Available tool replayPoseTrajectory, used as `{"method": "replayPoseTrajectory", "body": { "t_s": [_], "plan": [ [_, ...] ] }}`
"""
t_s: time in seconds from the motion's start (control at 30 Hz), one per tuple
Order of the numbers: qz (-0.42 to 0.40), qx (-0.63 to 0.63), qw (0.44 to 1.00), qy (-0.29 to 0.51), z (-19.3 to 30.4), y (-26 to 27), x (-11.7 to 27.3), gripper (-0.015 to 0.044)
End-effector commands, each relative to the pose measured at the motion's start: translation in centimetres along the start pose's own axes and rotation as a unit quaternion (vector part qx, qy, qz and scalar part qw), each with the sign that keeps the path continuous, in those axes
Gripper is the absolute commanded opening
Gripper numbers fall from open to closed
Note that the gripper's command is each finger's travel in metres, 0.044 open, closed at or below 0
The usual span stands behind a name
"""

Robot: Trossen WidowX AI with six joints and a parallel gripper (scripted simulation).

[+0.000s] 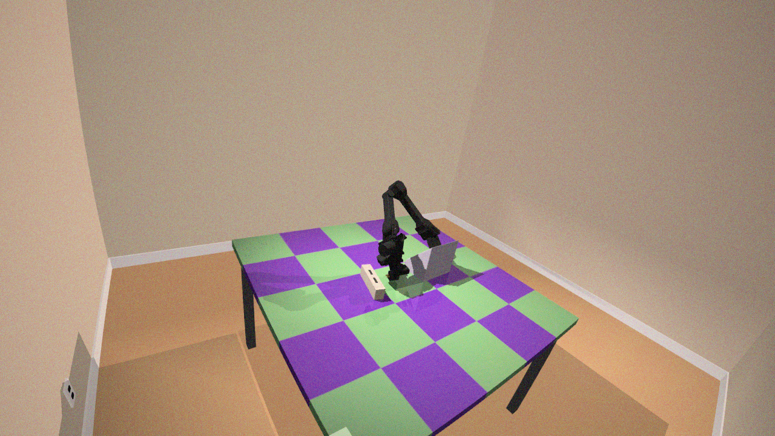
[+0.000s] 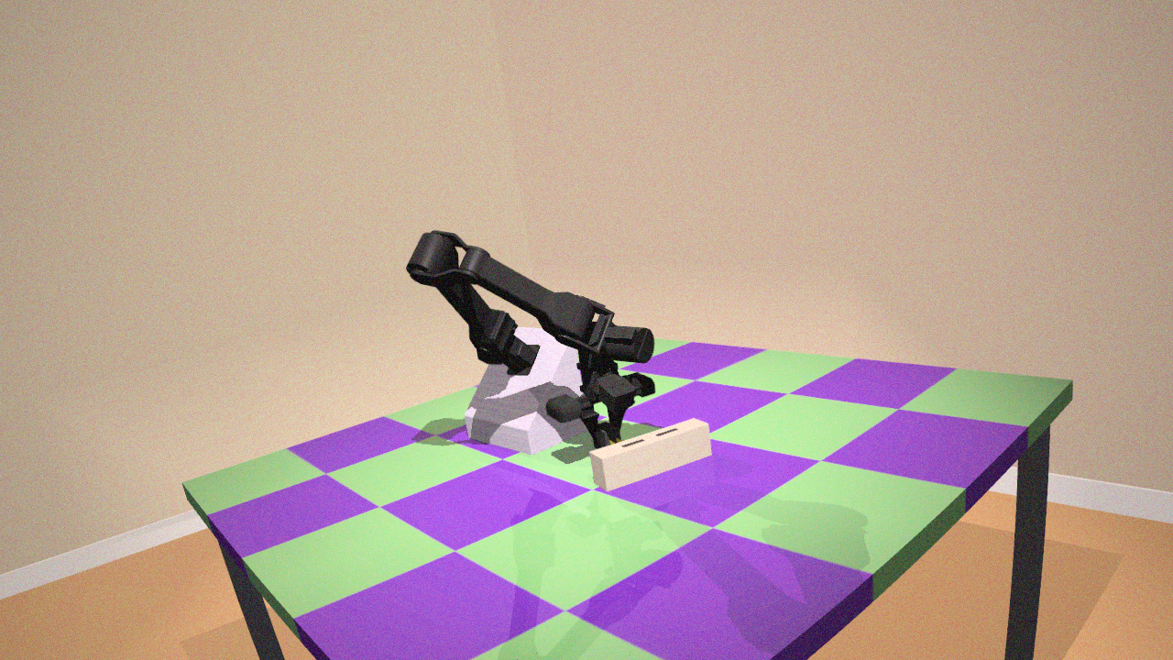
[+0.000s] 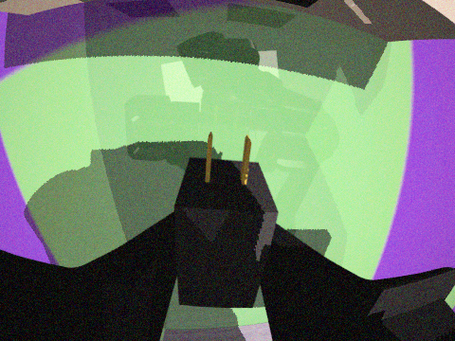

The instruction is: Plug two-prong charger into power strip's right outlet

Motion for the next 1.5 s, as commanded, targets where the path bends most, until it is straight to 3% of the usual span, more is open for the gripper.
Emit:
{"method": "replayPoseTrajectory", "body": {
  "t_s": [0.0, 1.47],
  "plan": [
    [0.003, 0.0, 1.0, -0.001, -0.6, -0.3, 0.0, 0.0],
    [0.005, -0.017, 1.0, -0.002, -4.4, -1.9, -0.2, 0.0]
  ]
}}
Point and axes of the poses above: the point midway between the two fingers, 35 mm back from their tips, its own x axis back along the fingers, its own y axis across the jaws, z = x × y, the point moved 2 cm from there along x, back along the fingers, and after that the axes turned 9 degrees about x, right-handed, at the moved point
